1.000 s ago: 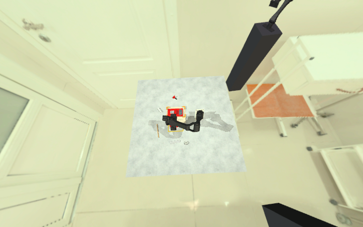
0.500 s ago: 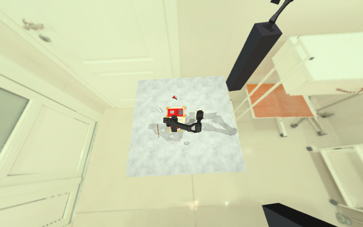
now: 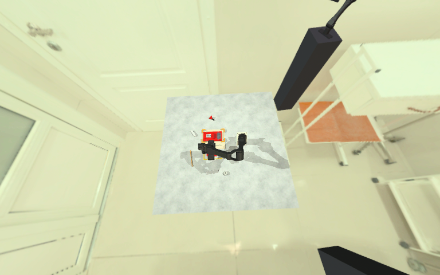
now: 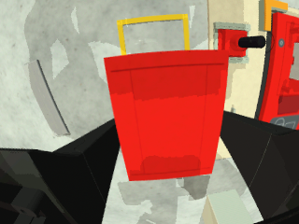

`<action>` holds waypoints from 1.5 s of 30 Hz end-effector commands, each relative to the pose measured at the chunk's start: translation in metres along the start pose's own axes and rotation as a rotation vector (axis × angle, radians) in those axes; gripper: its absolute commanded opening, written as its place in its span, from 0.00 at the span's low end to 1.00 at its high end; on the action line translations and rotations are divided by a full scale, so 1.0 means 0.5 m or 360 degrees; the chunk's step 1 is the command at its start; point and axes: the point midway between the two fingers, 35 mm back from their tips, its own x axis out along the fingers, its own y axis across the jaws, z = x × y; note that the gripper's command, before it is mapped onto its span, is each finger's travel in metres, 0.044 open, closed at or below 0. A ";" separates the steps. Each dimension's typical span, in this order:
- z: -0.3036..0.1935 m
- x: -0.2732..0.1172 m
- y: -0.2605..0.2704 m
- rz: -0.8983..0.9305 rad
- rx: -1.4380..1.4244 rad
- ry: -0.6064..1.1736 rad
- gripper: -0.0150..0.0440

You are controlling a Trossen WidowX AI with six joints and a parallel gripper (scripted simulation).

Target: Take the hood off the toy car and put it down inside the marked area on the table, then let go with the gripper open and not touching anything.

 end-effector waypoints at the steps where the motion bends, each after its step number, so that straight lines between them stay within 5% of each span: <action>1: -0.003 0.008 -0.002 0.0001 0.0017 0.0006 0.25; 45: -0.004 0.087 -0.001 0.0005 0.0017 0.0006 0.25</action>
